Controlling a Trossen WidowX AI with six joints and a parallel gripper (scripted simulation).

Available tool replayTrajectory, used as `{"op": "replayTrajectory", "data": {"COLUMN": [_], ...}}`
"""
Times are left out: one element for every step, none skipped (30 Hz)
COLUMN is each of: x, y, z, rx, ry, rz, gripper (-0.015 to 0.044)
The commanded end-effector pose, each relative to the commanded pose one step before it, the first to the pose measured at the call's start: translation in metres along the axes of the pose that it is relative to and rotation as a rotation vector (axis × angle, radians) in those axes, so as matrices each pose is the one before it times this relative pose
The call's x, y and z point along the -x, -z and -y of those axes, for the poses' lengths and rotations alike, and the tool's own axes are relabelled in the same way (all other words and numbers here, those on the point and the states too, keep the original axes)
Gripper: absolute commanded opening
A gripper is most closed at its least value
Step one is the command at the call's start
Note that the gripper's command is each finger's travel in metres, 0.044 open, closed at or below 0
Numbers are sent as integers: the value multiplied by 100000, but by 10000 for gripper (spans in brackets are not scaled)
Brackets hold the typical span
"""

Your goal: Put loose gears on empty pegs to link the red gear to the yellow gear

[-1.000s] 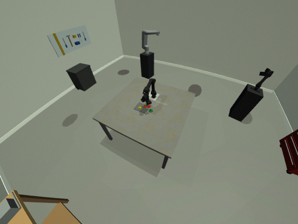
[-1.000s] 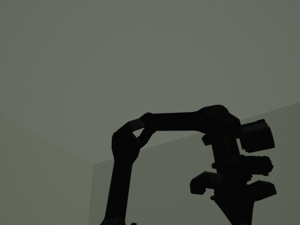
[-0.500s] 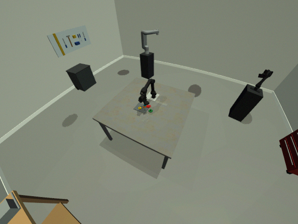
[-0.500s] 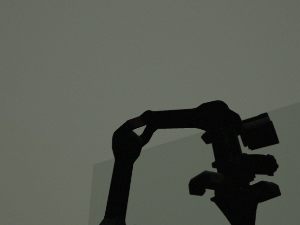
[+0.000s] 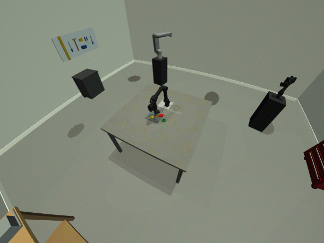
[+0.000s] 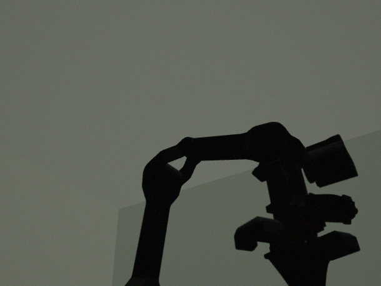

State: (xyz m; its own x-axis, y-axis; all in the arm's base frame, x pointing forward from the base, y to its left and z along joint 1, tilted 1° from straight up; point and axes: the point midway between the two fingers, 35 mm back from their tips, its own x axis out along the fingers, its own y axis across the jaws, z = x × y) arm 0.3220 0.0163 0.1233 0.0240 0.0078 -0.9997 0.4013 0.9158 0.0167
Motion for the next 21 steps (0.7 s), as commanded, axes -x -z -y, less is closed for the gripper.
{"op": "replayTrajectory", "data": {"x": [-349, -14, 26, 39, 56, 63, 24, 0, 0, 0, 0, 0, 0, 0, 0, 0, 0, 0, 0, 0, 0], "y": [-425, -22, -2, -3, -4, -4, -2, 0, 0, 0, 0, 0, 0, 0, 0, 0, 0, 0, 0, 0, 0], "z": [564, 33, -1, -2, -3, -3, -1, 0, 0, 0, 0, 0, 0, 0, 0, 0, -1, -1, -1, -1, -1], "rx": [793, 16, 0, 0, 0, 0, 0, 0, 0, 0, 0, 0, 0, 0, 418, 867, 1155, 1499, 1914, 2402, 2246], "ry": [-211, 1, 0, 0, 0, 0, 0, 0, 0, 0, 0, 0, 0, 0, 0, 0, 0, 0, 0, 0, 0], "rz": [-117, 1, 0, 0, 0, 0, 0, 0, 0, 0, 0, 0, 0, 0, 0, 0, 0, 0, 0, 0, 0], "gripper": [0, 0, 0, 0, 0, 0, 0, 0, 0, 0, 0, 0, 0, 0, 0, 0, 0, 0, 0, 0, 0]}}
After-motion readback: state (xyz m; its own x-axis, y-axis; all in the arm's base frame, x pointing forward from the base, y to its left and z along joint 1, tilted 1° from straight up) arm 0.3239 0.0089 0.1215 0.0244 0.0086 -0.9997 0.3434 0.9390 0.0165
